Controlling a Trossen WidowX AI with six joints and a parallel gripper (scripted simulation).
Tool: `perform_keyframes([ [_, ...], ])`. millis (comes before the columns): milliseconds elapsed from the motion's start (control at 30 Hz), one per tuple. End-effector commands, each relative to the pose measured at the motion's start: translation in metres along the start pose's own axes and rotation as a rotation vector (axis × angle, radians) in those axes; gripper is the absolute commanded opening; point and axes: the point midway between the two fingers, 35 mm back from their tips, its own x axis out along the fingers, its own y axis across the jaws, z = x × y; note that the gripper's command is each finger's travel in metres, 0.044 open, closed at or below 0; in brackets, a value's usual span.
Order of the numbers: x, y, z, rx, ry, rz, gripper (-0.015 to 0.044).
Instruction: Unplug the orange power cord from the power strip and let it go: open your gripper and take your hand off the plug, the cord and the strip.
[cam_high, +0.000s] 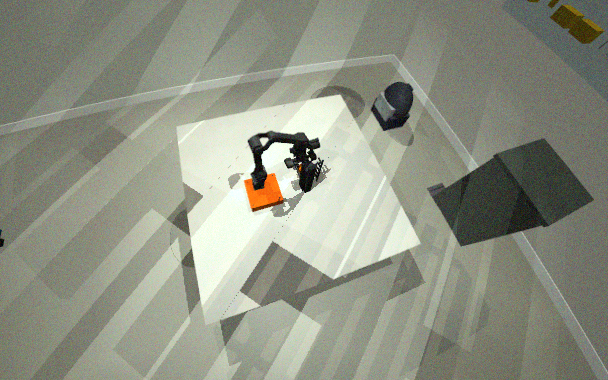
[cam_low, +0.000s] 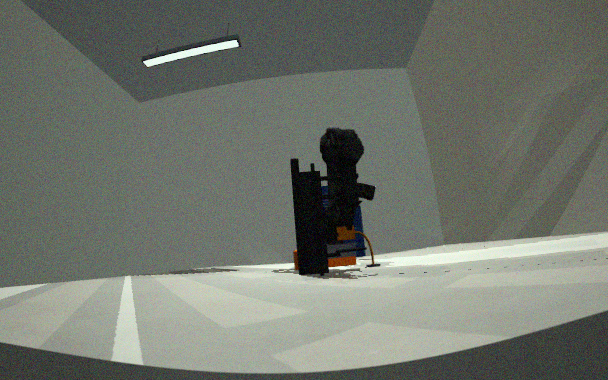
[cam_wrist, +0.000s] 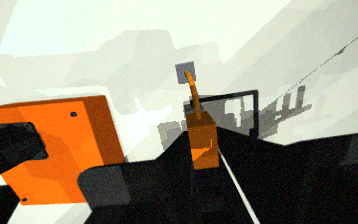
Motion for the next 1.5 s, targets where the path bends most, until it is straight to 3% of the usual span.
perform_keyframes([
  [0, -0.002, -0.001, 0.028, -0.025, -0.064, -0.002, 0.0000],
  [800, -0.003, 0.006, 0.067, -0.028, -0.070, 0.000, 0.0000],
  [1000, -0.002, 0.004, 0.050, 0.001, -0.059, 0.006, 0.0157],
  [1467, -0.013, 0.004, 0.050, -0.029, -0.069, 0.001, 0.0160],
])
